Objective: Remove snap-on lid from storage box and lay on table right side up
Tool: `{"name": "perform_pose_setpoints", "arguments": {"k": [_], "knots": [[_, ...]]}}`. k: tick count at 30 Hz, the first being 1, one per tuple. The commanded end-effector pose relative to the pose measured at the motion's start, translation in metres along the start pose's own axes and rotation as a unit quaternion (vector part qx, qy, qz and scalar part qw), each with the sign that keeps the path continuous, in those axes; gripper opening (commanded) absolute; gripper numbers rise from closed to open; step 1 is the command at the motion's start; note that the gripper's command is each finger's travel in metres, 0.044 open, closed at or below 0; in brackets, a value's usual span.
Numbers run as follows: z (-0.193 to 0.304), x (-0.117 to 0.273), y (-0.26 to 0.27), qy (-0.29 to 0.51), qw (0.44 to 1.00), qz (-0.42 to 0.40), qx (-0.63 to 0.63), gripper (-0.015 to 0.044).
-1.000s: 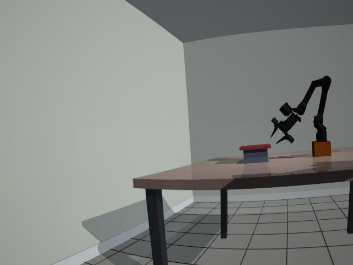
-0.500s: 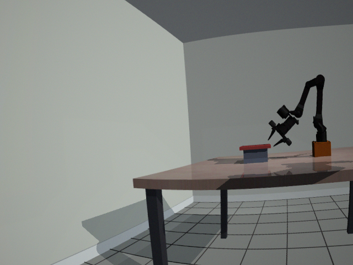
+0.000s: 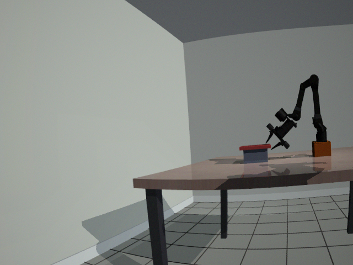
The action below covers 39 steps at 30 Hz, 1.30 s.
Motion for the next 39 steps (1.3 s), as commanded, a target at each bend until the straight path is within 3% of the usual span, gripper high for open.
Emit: {"name": "perform_pose_setpoints", "arguments": {"k": [1,15,19,39], "knots": [[-0.0002,-0.0032,0.0028,-0.002,1.000,-0.006,-0.002,0.0202],[-0.0002,-0.0032,0.0028,-0.002,1.000,-0.006,-0.002,0.0109],[-0.0002,-0.0032,0.0028,-0.002,1.000,-0.006,-0.002,0.0004],[0.0002,0.0000,0.0051,0.000,1.000,-0.005,0.000,0.0000]]}}
Point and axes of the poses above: the point midway between the two fingers, 35 mm back from their tips, its own x axis back along the fingers, its own y axis across the jaws, z = x × y, the point moved 8 cm from there along x, back along the fingers, and after that the axes turned 2 degrees about -x, right-handed, at the moved point
